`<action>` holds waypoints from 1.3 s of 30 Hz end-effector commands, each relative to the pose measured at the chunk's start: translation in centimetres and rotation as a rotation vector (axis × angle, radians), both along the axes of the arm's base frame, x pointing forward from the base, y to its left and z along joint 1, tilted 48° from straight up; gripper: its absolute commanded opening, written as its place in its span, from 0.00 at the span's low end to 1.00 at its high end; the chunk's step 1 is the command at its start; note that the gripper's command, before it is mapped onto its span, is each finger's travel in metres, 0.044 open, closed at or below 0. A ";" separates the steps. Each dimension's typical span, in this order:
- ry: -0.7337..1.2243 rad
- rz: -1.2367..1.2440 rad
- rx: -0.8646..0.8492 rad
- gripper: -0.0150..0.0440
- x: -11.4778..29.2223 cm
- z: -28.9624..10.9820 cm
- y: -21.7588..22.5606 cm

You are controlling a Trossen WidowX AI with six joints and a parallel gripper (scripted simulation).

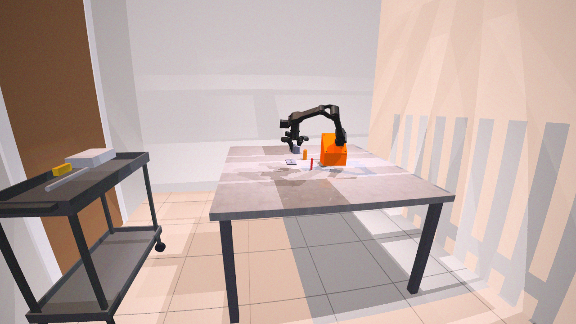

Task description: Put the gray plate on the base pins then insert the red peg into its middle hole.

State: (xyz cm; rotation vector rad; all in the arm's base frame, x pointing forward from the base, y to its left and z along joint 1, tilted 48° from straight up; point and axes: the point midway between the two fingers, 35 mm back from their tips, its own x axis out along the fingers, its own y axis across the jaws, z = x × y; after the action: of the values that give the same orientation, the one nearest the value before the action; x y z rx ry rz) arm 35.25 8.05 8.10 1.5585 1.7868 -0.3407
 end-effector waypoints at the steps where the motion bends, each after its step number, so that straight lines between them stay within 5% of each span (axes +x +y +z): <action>1: -0.011 0.006 -0.002 0.25 0.0 1.0 -0.7; 39: 0.137 -0.129 -0.002 0.25 1.5 -8.6 -3.5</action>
State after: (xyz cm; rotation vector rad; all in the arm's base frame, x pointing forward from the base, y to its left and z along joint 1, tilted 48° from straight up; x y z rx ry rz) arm 37.08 4.59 0.60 1.6776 1.7804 -0.4903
